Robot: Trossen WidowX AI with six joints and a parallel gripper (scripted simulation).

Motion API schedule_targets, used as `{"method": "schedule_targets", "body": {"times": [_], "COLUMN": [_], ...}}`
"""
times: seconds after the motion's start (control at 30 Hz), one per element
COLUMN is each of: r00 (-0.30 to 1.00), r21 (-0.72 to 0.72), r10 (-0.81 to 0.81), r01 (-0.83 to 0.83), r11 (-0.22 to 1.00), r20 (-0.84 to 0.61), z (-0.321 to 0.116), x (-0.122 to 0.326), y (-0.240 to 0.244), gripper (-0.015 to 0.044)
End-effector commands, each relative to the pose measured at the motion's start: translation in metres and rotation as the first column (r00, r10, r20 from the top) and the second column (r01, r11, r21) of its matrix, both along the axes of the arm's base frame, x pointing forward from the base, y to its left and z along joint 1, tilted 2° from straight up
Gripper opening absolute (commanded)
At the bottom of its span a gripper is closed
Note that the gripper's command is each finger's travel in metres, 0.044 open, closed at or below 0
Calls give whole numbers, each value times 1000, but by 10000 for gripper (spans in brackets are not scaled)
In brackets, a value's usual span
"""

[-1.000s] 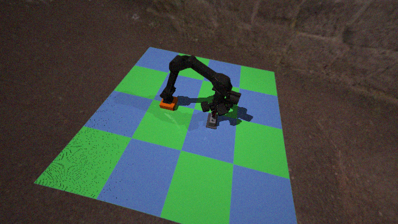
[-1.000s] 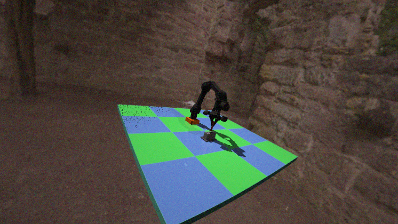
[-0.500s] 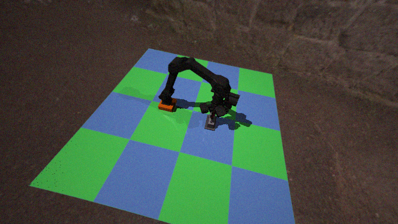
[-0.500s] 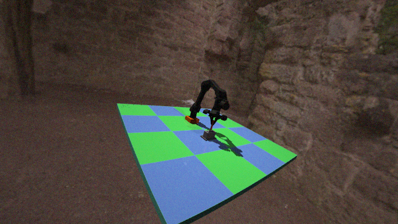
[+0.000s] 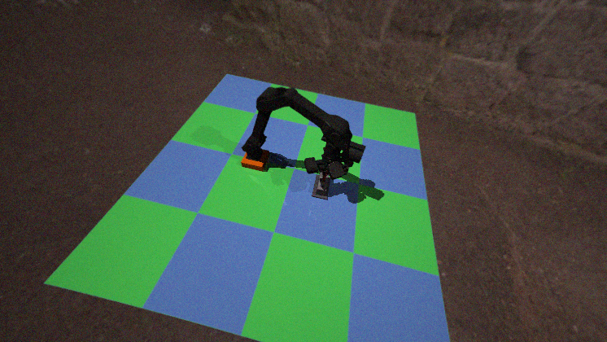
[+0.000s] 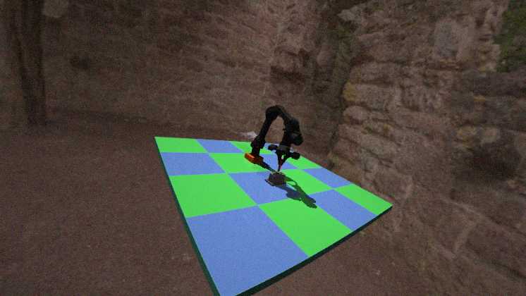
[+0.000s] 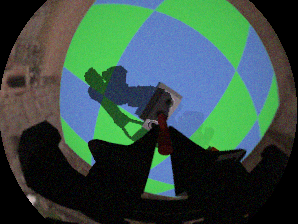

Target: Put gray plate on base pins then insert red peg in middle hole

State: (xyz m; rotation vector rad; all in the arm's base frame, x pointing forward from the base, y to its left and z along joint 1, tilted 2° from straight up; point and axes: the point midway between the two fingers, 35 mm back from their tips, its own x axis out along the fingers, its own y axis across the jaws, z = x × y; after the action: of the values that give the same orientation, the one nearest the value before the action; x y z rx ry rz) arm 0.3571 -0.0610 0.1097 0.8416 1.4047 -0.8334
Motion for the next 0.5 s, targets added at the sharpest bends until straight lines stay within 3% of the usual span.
{"method": "schedule_targets", "body": {"times": [0.0, 0.47], "r00": [1000, 1000], "r21": [-1, -3], "r10": [4, 7], "r01": [-4, -7], "r11": [1000, 1000], "r20": [0, -4], "z": [-2, -18], "x": [0, 0], "y": [0, 0], "gripper": [0, 0]}}
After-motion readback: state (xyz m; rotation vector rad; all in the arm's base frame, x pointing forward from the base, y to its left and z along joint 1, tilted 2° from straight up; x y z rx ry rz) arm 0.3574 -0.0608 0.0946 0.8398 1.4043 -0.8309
